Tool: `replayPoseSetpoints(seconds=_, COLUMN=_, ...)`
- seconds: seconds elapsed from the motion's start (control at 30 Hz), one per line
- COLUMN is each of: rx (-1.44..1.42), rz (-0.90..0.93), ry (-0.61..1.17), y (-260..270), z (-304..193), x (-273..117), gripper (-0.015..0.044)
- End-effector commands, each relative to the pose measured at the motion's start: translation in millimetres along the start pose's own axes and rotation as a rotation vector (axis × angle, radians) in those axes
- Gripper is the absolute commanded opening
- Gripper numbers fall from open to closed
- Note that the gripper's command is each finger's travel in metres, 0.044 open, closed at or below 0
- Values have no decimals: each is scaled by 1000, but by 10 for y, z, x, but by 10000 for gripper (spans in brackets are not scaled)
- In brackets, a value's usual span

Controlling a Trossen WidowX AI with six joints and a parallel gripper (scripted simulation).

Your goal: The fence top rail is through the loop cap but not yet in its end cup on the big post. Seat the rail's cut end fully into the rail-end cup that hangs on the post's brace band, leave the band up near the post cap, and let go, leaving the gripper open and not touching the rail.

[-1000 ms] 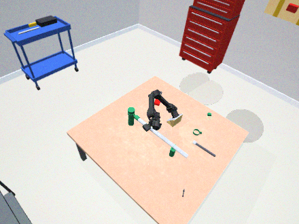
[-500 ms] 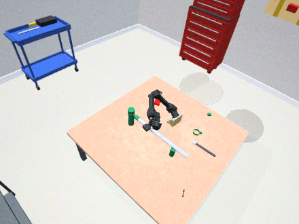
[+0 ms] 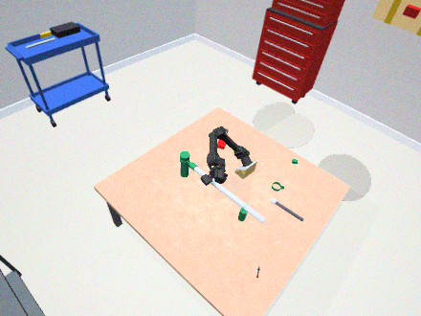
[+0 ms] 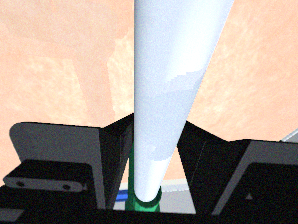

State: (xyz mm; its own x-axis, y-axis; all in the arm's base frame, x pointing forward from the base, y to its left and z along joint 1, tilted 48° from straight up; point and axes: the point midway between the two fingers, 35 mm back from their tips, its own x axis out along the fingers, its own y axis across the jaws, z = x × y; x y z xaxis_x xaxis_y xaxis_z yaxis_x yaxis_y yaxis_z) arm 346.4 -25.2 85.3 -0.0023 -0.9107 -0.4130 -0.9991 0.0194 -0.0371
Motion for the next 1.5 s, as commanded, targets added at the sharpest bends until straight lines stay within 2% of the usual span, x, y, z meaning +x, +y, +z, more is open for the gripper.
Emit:
replayPoseSetpoints(seconds=0.0, rx=1, rz=-3, ry=2, y=-3, z=-5, x=-3, gripper=0)
replayPoseSetpoints(seconds=1.47, rx=1, rz=-3, ry=13, y=-18, z=-40, x=-21, gripper=0)
